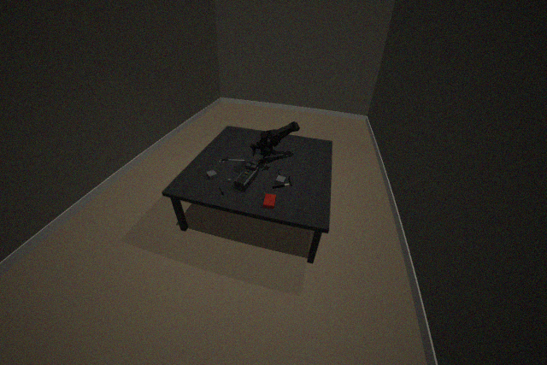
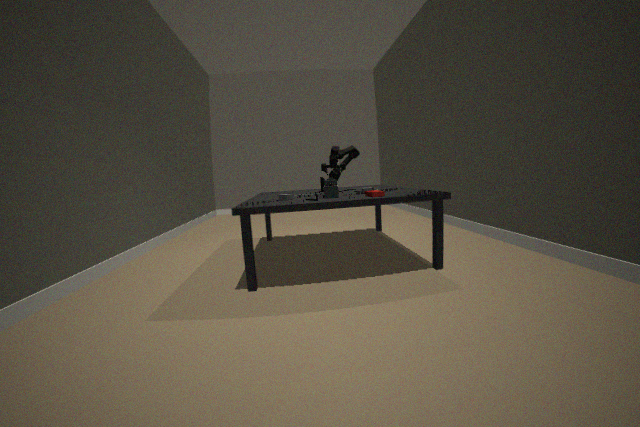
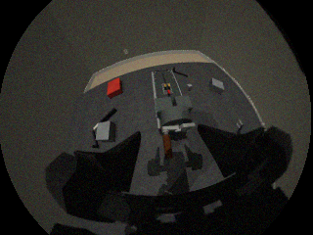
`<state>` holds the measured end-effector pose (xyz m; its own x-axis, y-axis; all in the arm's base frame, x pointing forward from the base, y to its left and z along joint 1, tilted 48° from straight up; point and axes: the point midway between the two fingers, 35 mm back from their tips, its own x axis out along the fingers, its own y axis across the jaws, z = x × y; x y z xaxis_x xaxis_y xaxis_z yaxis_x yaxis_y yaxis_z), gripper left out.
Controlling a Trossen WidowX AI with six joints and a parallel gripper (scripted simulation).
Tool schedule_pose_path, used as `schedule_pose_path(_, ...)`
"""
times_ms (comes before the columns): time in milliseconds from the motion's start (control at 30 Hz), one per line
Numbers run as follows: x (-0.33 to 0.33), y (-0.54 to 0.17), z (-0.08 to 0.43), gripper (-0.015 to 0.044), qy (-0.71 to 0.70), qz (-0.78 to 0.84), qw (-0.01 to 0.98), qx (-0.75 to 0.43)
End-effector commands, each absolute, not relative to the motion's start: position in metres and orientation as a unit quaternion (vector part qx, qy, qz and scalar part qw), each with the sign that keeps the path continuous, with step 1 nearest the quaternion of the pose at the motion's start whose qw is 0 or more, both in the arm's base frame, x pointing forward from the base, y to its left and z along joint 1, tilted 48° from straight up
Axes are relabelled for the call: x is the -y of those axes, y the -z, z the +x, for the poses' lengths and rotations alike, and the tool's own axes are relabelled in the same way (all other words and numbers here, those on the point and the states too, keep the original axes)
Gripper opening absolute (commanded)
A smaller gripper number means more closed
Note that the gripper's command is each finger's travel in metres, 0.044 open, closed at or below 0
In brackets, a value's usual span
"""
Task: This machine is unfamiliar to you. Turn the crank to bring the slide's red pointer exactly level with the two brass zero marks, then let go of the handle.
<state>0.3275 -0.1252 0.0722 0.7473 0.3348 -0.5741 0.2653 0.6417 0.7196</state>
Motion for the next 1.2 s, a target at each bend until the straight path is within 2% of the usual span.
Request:
schedule_pose_path(0, 0.143, -0.089, 0.325, 0.044, -0.022, 0.422, 0.835, -0.353)
schedule_pose_path(267, 0.162, -0.106, 0.322, 0.044, -0.023, 0.42, 0.835, -0.354)
schedule_pose_path(1167, 0.225, -0.057, 0.425, 0.044, -0.076, 0.352, 0.859, -0.364)
